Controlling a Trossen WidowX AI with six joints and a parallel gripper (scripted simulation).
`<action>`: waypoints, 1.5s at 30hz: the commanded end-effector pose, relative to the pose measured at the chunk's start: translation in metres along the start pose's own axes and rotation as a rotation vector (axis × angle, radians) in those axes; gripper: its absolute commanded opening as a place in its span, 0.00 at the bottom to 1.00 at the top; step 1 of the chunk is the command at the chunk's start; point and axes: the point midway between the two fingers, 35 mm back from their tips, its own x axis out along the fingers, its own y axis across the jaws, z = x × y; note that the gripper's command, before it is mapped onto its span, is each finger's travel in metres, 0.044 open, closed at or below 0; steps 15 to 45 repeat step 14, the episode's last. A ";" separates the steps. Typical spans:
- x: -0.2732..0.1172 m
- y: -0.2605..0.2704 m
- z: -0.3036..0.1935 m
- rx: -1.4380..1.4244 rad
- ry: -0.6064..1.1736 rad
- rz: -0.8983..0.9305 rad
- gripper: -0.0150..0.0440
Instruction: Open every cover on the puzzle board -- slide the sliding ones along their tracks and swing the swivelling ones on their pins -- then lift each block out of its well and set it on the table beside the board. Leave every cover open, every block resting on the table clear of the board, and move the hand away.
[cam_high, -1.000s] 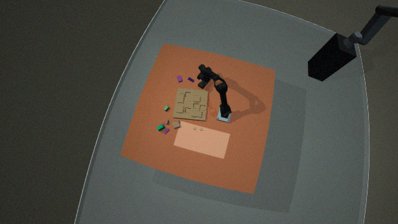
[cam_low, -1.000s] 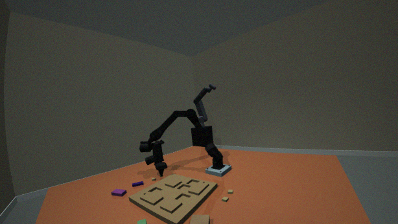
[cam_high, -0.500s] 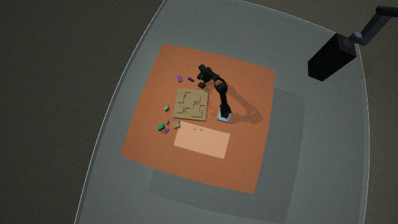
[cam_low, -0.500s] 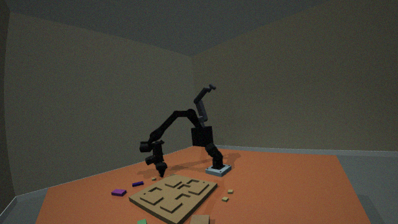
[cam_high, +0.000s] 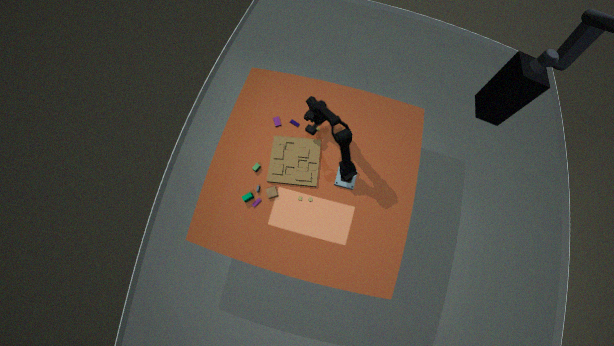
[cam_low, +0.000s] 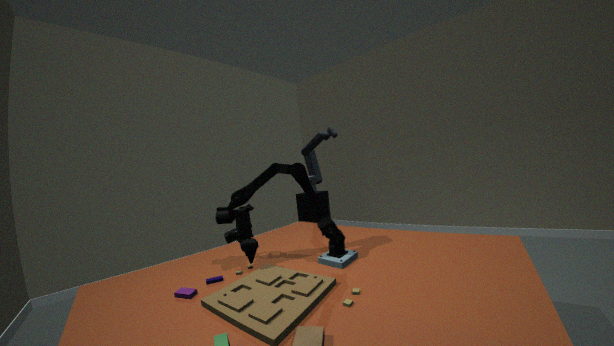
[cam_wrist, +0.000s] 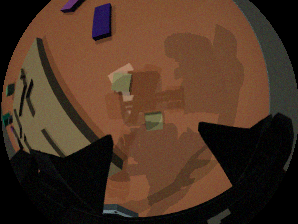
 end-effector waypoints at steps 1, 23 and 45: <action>-0.017 -0.001 0.002 -0.003 -0.011 -0.001 1.00; -0.044 -0.001 -0.001 0.009 -0.012 -0.002 1.00; -0.044 -0.001 -0.001 0.009 -0.012 -0.002 1.00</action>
